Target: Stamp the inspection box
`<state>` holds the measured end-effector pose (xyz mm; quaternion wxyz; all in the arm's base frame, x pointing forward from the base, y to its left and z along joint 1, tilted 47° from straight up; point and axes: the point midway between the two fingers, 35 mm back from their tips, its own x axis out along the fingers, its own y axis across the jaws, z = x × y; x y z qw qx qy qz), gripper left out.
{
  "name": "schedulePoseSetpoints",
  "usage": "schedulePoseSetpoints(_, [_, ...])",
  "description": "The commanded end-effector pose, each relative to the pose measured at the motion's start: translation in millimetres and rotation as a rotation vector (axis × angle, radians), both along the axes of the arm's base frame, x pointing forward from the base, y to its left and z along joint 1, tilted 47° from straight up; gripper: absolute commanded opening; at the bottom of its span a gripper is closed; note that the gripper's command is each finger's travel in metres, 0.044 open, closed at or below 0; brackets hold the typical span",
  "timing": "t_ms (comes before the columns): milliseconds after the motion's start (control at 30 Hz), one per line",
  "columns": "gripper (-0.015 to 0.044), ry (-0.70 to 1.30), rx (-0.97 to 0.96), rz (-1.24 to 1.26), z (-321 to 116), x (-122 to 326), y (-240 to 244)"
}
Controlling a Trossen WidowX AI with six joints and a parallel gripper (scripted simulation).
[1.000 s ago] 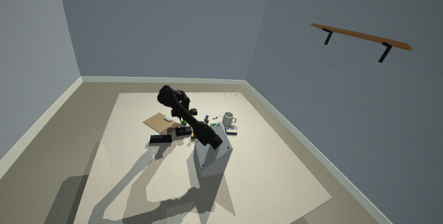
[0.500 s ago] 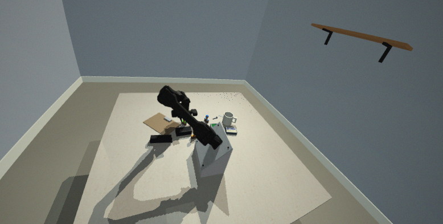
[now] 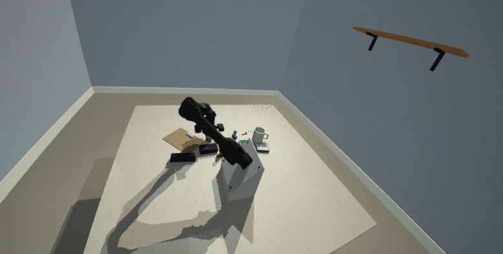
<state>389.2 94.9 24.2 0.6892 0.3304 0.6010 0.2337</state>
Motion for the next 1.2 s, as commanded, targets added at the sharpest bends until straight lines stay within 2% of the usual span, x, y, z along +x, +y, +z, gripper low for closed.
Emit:
schedulePoseSetpoints(0, [0.0000,-0.002,0.000,0.001,2,0,-1])
schedulePoseSetpoints(1167, [0.0000,-0.001,-0.004,0.000,12,-2,-14])
